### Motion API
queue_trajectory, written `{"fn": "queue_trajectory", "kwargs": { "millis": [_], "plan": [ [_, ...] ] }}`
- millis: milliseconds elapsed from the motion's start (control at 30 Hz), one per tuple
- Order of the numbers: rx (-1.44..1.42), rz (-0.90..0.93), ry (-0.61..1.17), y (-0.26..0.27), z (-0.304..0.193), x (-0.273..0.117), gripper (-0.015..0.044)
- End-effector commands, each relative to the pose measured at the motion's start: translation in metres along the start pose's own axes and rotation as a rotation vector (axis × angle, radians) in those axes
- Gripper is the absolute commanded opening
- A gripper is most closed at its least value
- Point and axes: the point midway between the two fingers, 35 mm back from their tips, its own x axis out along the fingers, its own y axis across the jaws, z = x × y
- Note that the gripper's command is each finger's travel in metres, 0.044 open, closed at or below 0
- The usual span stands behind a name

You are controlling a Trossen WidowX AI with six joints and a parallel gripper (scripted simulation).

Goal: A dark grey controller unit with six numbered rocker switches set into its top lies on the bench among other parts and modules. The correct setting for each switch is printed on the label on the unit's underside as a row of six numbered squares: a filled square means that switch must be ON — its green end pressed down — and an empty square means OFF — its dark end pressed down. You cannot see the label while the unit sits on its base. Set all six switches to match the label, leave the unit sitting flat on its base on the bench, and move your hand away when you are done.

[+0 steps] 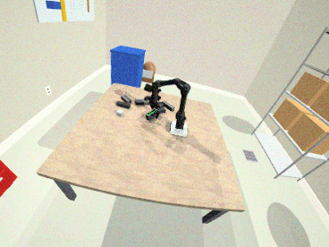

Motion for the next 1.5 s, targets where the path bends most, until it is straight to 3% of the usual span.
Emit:
{"fn": "queue_trajectory", "kwargs": {
  "millis": [0,1233,1467],
  "plan": [
    [0.008,0.001,0.003,0.002,-0.002,0.004,0.0],
    [0.008,0.001,0.003,0.001,-0.002,0.043,0.0],
    [0.008,0.001,0.003,0.001,-0.001,-0.001,0.0]
  ]
}}
